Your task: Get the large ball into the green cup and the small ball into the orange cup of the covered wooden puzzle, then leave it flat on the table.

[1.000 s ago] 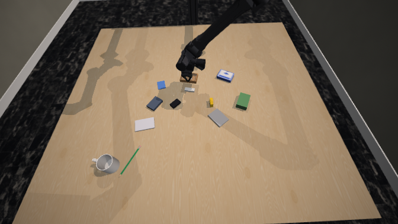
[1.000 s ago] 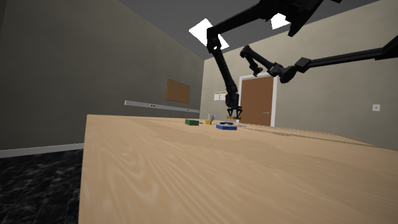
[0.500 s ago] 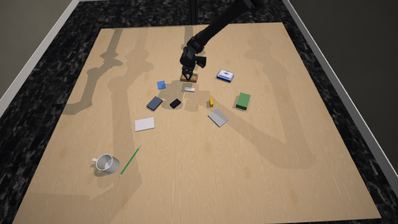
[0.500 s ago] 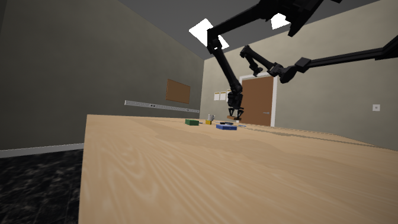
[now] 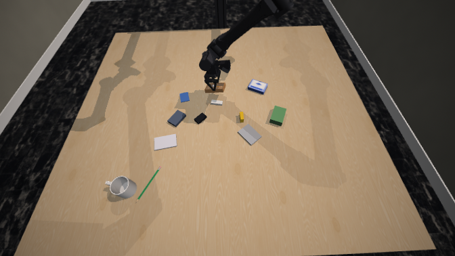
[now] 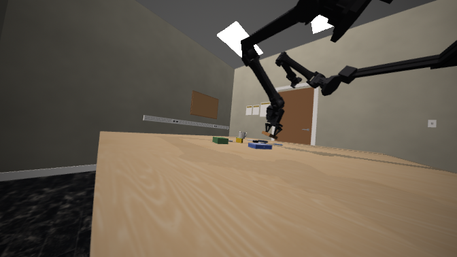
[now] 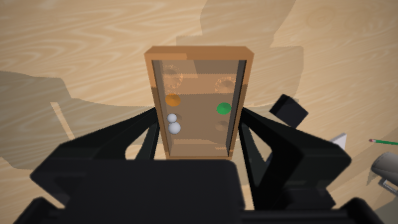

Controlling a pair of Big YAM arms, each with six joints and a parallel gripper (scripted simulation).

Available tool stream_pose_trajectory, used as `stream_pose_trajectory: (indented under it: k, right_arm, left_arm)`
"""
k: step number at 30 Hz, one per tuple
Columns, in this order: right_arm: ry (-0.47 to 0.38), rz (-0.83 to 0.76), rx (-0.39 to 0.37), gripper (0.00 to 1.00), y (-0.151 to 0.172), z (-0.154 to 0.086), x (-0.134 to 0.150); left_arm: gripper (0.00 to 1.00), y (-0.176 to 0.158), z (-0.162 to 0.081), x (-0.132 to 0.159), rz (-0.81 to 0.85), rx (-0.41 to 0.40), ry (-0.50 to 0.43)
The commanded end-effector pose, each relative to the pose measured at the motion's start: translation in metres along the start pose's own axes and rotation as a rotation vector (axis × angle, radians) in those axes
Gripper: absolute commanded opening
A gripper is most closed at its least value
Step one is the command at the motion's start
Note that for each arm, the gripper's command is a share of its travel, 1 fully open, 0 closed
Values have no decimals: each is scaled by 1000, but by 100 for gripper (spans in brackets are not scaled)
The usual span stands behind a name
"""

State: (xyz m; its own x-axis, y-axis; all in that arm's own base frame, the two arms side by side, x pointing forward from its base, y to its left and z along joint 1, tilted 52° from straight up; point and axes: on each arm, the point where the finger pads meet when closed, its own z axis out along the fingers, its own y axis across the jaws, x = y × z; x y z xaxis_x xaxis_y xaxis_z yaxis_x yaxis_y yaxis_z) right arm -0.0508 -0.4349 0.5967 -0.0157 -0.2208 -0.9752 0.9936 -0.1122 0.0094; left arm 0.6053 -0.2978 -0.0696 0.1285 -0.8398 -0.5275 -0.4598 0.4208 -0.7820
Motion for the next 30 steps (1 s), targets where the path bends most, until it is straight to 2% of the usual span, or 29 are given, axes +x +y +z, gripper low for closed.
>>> stream_pose_trajectory:
  k: [1, 3, 10, 12, 15, 30]
  right_arm:
    - [-45, -15, 19, 100, -8, -3, -31]
    - [-45, -15, 19, 100, -8, -3, -31]
    - [-45, -15, 19, 100, -8, -3, -31]
    - [-45, -15, 19, 100, -8, -3, -31]
    - [-45, -15, 19, 100, -8, -3, -31]
    - [-45, -15, 19, 100, -8, -3, -31]
  left_arm:
    - [70, 5, 13, -5, 19, 6, -51]
    - [70, 1, -4, 13, 31, 32, -42]
    - [70, 2, 4, 2, 12, 23, -57]
    - [70, -9, 10, -13, -44, -12, -45]
    - [70, -10, 10, -13, -51, -25, -33]
    - [70, -17, 11, -17, -49, -208, 141]
